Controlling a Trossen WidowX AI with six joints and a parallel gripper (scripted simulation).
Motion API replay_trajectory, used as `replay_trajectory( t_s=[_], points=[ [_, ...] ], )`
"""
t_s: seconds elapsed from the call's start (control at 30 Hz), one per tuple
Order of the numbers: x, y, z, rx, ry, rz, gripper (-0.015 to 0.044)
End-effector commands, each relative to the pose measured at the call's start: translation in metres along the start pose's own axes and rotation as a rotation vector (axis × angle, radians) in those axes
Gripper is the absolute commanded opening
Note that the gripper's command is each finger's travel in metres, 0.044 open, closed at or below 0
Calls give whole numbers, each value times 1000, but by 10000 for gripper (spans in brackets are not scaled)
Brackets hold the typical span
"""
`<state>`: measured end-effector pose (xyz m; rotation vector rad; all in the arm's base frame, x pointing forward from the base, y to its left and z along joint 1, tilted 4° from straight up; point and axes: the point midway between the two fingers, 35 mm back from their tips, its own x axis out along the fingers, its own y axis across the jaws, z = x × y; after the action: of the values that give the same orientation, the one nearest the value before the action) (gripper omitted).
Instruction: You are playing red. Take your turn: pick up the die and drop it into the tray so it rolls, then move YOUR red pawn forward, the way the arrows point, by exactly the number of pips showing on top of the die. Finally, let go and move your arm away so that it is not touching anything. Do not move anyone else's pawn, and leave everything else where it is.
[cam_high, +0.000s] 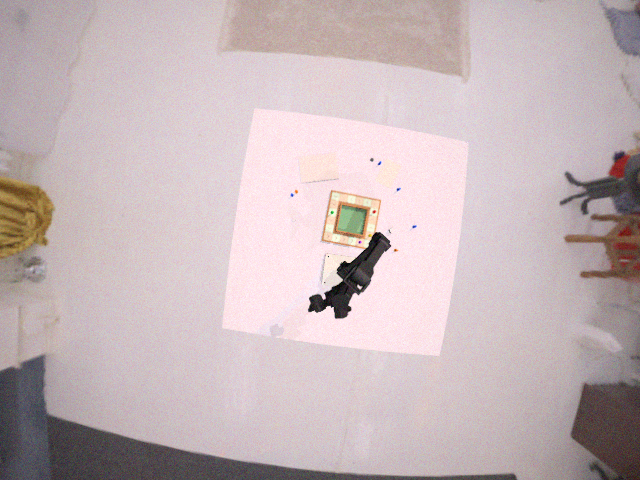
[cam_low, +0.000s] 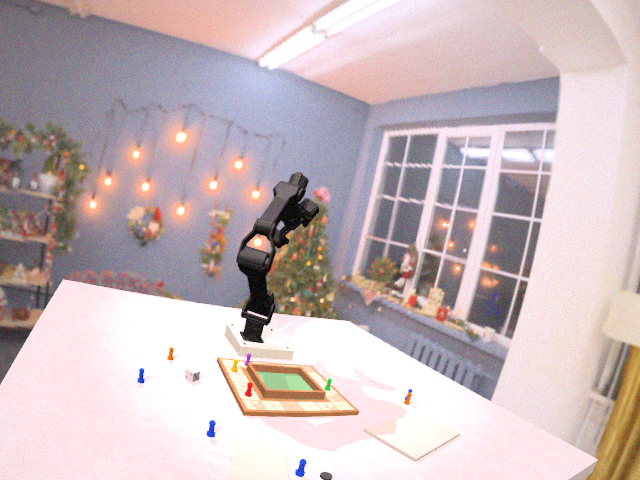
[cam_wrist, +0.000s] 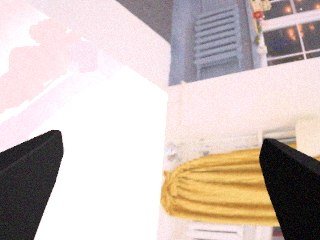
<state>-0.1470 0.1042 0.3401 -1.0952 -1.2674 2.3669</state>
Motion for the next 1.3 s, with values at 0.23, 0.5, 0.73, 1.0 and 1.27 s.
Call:
replay_trajectory(
  t_s=[0.23, 0.5, 0.73, 1.0, 1.27],
  points=[
    [22, -19, -57, 137, 277, -13, 275],
    [23, -30, -145, 344, 593, -16, 275],
    [-4, -20, -227, 559, 844, -14, 275],
    [-64, 19, -308, 843, 1092, -16, 275],
    [-144, 87, -358, 1165, 1290, -37, 275]
  ],
)
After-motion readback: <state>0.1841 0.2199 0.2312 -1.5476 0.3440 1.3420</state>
